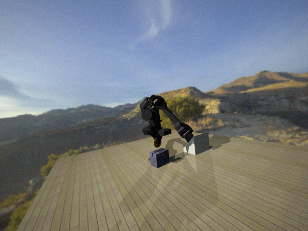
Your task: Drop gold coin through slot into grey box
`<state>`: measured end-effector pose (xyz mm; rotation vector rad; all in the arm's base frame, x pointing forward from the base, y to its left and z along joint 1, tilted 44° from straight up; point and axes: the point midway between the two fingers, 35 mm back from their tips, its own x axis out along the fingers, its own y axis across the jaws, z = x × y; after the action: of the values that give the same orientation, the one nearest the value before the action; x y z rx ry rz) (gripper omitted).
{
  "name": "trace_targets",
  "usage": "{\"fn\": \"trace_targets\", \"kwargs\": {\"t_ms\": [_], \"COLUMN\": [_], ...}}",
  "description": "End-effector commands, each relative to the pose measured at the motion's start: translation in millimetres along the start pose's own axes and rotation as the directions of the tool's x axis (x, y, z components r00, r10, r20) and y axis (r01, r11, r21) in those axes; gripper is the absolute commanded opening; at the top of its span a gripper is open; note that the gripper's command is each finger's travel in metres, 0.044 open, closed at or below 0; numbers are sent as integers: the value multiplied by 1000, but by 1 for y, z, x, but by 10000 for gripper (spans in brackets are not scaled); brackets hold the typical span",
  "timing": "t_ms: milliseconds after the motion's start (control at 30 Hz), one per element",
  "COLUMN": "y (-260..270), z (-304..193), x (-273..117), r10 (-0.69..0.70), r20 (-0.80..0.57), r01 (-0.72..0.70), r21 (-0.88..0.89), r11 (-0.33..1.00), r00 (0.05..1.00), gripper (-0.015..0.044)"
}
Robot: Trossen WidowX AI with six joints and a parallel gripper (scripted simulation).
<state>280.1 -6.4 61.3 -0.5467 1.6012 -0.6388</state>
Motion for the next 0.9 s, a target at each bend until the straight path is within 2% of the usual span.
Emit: {"fn": "trace_targets", "kwargs": {"t_ms": [0, 867], "y": [2, 5], "z": [0, 0], "x": [0, -1], "r10": [3, -3], "r20": [0, 1], "r01": [-3, 3], "r21": [5, 12], "r11": [1000, 1000], "r00": [1000, 1000], "gripper": [0, 0]}}
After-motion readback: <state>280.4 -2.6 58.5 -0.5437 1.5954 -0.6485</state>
